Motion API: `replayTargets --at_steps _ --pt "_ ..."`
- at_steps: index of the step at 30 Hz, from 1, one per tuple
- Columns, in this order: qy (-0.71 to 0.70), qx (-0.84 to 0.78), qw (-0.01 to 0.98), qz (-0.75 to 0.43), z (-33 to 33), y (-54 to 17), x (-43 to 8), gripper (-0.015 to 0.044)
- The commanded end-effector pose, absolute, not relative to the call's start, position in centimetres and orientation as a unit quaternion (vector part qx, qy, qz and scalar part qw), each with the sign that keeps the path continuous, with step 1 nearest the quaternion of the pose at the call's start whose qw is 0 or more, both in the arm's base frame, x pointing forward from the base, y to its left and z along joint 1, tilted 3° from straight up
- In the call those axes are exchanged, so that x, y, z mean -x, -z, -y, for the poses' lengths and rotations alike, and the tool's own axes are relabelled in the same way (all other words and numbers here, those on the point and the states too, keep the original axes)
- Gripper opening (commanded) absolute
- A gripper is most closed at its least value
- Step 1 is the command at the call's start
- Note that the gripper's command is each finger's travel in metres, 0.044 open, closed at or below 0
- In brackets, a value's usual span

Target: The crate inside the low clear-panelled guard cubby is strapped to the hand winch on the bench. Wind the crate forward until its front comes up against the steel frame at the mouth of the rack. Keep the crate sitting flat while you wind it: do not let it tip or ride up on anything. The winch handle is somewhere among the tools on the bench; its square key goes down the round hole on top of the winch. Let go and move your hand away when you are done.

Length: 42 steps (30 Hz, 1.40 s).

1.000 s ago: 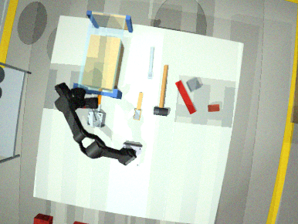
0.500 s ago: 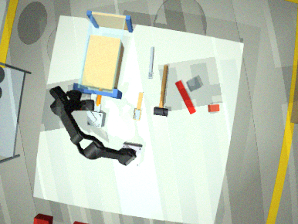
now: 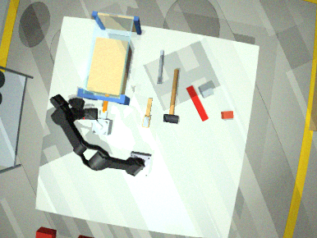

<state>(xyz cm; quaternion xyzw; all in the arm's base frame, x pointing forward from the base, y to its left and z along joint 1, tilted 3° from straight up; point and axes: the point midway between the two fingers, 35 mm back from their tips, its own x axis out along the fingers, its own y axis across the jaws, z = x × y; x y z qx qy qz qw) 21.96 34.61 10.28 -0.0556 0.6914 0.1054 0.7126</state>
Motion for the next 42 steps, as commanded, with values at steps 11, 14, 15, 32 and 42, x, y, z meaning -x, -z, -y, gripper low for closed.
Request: replayTargets --at_steps 11,14,15,32,42 --pt "-0.12 0.062 0.699 -0.702 -35.9 -10.2 -18.4 0.0" --pt "-0.12 0.062 0.699 -0.702 -36.0 -10.2 -18.0 0.0" --pt "-0.12 0.062 0.699 -0.702 -36.0 -10.2 -17.8 0.0" --pt "-0.12 0.062 0.698 -0.703 -36.1 -10.3 -15.6 0.0" --pt "-0.12 0.062 0.698 -0.704 -35.9 -10.3 -14.3 0.0"
